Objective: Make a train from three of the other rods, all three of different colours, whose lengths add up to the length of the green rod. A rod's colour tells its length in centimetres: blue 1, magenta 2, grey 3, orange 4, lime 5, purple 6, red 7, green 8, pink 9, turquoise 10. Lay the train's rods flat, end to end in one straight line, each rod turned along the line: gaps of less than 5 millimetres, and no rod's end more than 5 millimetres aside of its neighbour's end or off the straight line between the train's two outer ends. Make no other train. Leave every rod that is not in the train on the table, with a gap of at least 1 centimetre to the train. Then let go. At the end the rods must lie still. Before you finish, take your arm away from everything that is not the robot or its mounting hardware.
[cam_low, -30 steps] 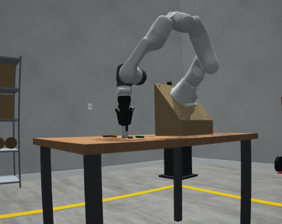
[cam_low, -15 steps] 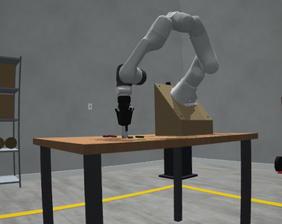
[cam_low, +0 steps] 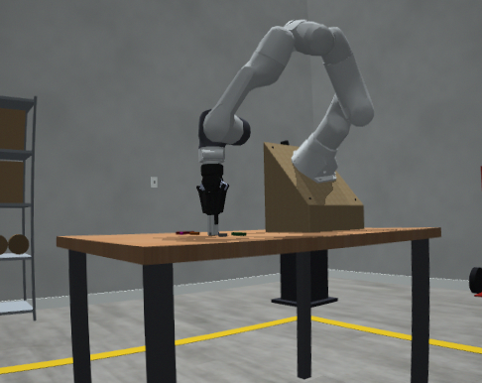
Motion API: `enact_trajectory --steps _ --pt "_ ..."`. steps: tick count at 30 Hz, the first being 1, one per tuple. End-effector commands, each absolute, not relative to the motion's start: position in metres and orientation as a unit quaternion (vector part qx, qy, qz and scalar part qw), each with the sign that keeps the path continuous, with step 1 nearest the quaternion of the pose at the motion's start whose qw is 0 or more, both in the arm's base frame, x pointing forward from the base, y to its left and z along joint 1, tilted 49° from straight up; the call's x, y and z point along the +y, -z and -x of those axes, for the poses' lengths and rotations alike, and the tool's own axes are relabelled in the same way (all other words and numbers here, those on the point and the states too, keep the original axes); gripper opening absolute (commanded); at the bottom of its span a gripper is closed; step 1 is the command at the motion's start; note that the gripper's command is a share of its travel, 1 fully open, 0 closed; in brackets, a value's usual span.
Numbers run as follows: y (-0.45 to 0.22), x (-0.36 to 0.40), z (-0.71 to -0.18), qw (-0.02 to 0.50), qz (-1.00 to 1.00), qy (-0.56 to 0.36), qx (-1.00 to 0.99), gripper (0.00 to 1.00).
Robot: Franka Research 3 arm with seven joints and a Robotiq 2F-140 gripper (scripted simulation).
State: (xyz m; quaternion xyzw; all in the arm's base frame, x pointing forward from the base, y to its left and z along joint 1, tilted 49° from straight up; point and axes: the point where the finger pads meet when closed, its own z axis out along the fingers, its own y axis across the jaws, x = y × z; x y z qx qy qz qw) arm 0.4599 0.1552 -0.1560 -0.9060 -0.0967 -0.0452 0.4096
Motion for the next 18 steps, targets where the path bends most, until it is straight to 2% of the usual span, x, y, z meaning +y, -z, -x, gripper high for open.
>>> enact_trajectory --steps 1,11,18 --pt "0.1565 0.1555 -0.4601 0.409 0.906 0.047 -0.101 0.03" --pt "0.1565 0.1555 -0.4601 0.409 0.906 0.047 -0.101 0.05" --pt "0.1565 0.1555 -0.4601 0.409 0.906 0.047 -0.101 0.12"
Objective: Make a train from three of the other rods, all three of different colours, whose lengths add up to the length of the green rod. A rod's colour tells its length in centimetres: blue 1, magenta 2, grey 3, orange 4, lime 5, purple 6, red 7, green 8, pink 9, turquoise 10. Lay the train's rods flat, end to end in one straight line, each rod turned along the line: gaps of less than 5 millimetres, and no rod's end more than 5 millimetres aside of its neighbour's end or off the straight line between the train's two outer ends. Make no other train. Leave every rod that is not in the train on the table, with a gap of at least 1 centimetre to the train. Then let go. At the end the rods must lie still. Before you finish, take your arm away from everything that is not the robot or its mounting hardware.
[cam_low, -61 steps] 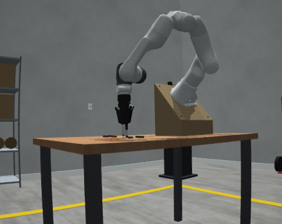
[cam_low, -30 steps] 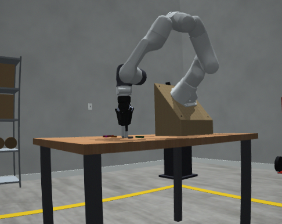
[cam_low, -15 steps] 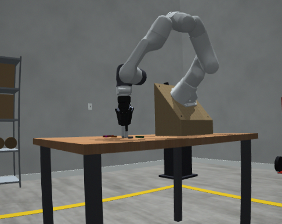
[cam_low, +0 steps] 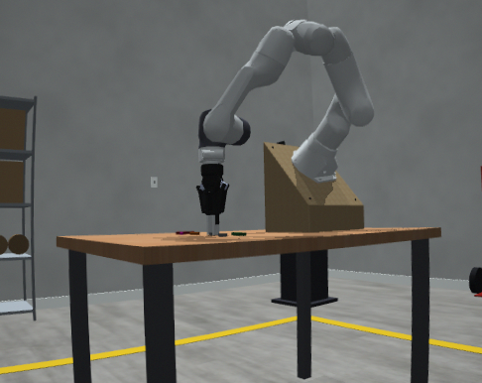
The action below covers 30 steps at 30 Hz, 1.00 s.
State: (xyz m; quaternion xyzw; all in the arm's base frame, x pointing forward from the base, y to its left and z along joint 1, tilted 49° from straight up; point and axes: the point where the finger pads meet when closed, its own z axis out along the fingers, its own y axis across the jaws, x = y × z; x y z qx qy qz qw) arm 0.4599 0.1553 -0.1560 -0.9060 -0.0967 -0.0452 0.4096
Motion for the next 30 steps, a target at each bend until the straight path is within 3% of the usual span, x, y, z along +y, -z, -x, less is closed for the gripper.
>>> enact_trajectory --steps 1,30 --pt "0.156 0.156 -0.460 0.409 0.906 0.047 -0.101 0.12" --pt "0.128 0.123 -0.460 0.409 0.906 0.047 -0.101 0.15"
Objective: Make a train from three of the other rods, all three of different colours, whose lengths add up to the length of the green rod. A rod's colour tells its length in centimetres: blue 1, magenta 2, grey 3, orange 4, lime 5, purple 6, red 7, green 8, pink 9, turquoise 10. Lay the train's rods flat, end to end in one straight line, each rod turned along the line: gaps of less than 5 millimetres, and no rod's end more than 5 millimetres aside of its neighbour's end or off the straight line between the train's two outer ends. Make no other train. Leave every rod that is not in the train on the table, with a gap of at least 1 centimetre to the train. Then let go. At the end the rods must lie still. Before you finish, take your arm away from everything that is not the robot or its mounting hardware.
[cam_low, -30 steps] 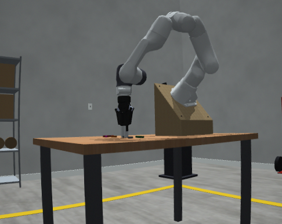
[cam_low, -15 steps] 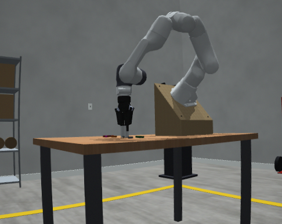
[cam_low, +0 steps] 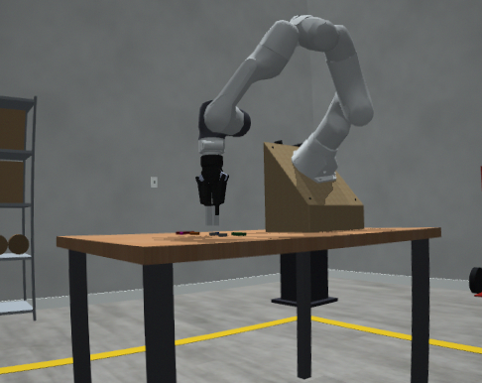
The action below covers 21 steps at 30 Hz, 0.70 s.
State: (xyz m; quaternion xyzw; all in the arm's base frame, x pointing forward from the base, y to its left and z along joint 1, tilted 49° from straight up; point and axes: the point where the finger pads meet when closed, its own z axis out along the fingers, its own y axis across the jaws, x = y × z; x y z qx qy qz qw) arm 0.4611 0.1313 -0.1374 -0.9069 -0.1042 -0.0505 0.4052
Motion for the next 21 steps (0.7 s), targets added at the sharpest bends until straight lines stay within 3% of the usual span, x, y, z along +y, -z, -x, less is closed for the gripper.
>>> enact_trajectory --steps 1,17,18,21 --pt "0.124 0.118 -0.460 0.409 0.906 0.047 -0.101 0.15" --pt "0.097 0.088 -0.460 0.409 0.906 0.047 -0.101 0.15" --pt "0.097 0.088 -0.460 0.409 0.906 0.047 -0.101 1.00" --pt "0.097 0.088 -0.460 0.409 0.906 0.047 -0.101 1.00"
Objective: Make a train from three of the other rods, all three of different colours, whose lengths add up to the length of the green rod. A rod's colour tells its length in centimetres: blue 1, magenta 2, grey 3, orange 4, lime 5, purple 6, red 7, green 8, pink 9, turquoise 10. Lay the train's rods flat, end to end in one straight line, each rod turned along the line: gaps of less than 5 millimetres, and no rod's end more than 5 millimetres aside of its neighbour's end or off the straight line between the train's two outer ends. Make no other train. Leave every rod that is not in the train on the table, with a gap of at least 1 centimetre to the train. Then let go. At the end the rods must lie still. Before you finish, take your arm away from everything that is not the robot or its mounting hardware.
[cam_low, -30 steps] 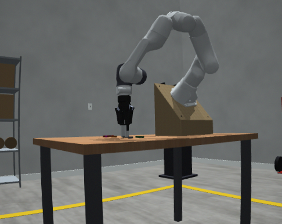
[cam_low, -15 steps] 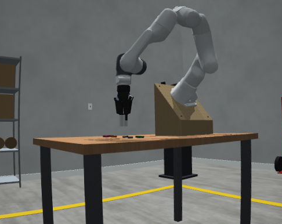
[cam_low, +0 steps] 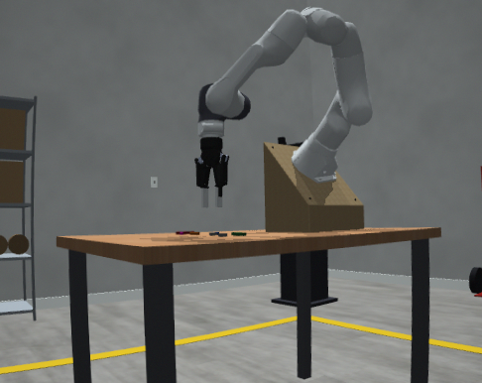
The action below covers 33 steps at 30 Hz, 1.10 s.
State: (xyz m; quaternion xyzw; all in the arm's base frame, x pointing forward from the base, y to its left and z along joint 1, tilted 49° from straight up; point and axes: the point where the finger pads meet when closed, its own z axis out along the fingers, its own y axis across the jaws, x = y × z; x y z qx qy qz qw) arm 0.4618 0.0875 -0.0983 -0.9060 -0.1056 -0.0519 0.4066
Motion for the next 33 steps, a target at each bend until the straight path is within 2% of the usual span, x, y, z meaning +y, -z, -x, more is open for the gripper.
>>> enact_trajectory --steps 1,17,33 --pt "0.097 0.088 -0.460 0.409 0.906 0.047 -0.101 1.00" --pt "0.097 0.088 -0.460 0.409 0.906 0.047 -0.100 1.00" --pt "0.117 0.080 -0.461 0.415 0.906 -0.033 0.071 1.00"
